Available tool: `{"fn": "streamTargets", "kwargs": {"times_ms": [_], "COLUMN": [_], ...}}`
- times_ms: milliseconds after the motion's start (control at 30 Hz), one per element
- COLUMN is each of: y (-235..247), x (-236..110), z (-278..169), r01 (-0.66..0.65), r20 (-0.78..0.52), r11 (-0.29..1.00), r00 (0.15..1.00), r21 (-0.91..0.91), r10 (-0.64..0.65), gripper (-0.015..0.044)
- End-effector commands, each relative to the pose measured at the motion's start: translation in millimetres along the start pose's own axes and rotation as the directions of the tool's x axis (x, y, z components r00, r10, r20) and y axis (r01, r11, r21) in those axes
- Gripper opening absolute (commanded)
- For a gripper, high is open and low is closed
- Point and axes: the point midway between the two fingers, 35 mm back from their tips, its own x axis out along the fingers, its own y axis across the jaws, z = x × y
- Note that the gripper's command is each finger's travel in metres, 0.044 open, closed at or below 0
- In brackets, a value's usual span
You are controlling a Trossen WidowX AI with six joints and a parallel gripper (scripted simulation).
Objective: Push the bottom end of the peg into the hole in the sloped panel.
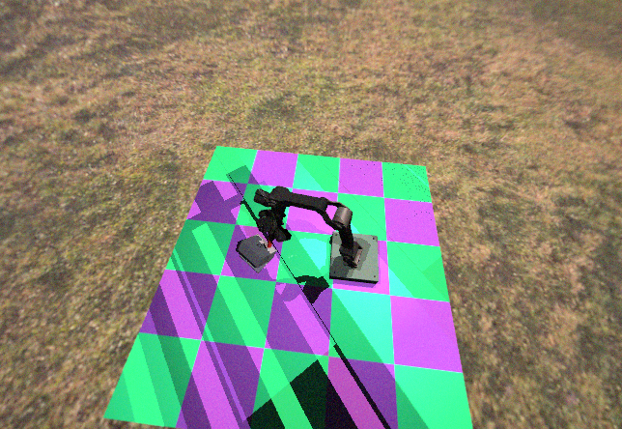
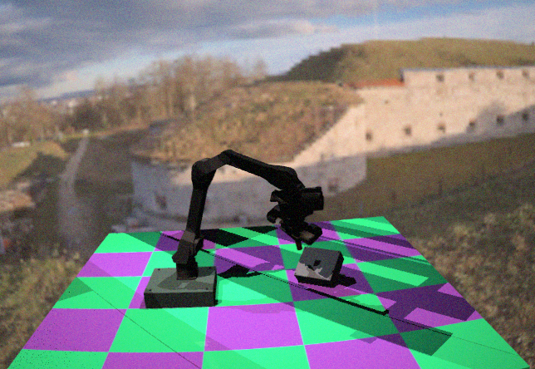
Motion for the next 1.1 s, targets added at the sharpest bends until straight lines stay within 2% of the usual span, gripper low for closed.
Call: {"fn": "streamTargets", "kwargs": {"times_ms": [0,1067], "y": [-6,-36], "x": [-3,-28], "z": [-1,-14], "r01": [-0.001,0.056], "r20": [0.017,0.126], "r11": [0.999,0.968], "r00": [1.0,0.992], "r21": [-0.032,-0.244], "r10": [0.001,-0.026], "gripper": [0.0,0.0]}}
